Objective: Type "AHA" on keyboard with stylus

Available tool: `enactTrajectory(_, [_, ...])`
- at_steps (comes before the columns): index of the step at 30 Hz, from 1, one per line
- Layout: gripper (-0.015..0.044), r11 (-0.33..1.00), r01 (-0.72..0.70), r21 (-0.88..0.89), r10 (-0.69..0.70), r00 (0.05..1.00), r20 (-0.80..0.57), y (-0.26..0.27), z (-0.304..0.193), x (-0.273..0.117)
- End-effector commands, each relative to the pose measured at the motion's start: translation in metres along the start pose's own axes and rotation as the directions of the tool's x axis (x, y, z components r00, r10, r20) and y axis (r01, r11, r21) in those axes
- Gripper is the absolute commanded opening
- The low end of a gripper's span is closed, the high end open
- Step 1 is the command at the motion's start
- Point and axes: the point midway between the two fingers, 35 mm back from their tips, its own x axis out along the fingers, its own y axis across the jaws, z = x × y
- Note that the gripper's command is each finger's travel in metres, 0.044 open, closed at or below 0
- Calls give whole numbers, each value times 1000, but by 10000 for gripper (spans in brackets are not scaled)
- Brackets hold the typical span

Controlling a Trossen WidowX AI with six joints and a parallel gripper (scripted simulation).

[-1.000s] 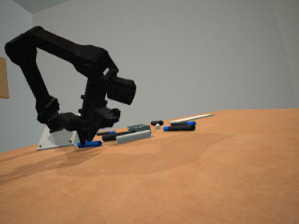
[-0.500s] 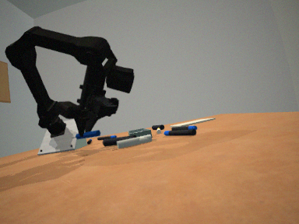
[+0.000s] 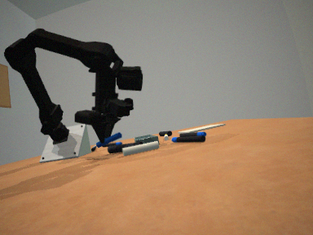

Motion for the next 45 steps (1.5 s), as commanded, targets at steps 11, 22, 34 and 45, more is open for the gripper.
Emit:
enactTrajectory(11, [0,983,-31,-183,82,956,280,62,14,8])
enactTrajectory(22, [0,951,-21,-308,173,863,476,106,10,3])
enactTrajectory(34, [0,901,50,-430,276,699,660,146,1,-8])
enactTrajectory(45, [0,857,146,-495,364,509,780,169,-17,-23])
